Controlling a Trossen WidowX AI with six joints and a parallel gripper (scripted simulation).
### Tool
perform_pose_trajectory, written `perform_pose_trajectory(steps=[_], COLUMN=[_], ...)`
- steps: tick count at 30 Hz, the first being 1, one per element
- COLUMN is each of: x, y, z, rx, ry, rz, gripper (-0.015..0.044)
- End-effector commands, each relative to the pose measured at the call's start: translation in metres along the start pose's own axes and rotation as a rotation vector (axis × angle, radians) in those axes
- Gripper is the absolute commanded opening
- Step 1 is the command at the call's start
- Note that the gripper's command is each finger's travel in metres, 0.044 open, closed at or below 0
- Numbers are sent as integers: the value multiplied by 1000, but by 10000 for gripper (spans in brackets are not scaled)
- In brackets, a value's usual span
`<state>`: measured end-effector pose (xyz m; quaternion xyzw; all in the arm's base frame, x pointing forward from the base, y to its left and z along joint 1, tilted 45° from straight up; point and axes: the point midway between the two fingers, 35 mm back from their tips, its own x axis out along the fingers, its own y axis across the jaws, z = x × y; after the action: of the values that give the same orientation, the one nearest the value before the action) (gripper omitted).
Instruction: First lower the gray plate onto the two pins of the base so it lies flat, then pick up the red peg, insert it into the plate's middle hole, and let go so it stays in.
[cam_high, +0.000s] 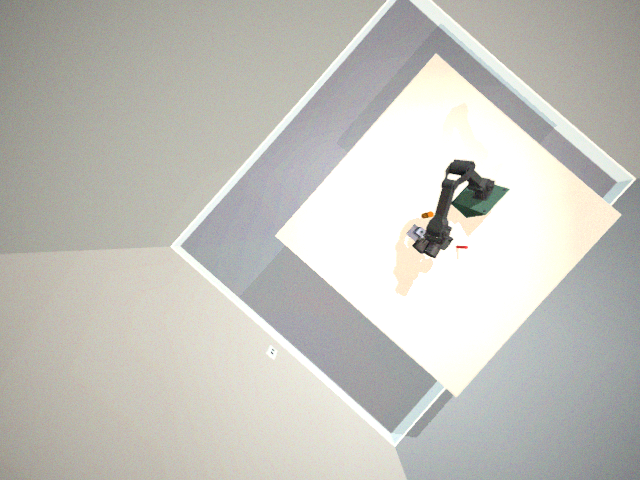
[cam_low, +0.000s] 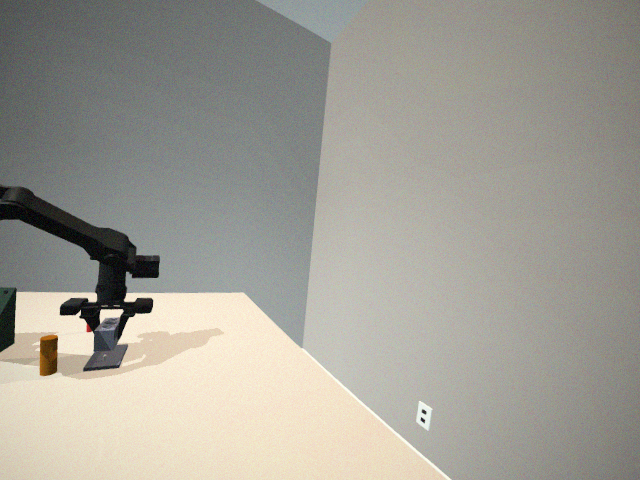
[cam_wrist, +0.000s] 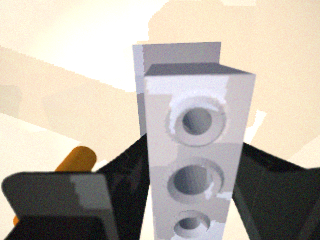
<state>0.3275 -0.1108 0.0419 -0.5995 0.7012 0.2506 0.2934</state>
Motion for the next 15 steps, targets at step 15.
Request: perform_pose_trajectory(steps=[15], x=[25], y=[1], z=[0], rx=[-7], ry=[7], rz=[1], gripper=[0])
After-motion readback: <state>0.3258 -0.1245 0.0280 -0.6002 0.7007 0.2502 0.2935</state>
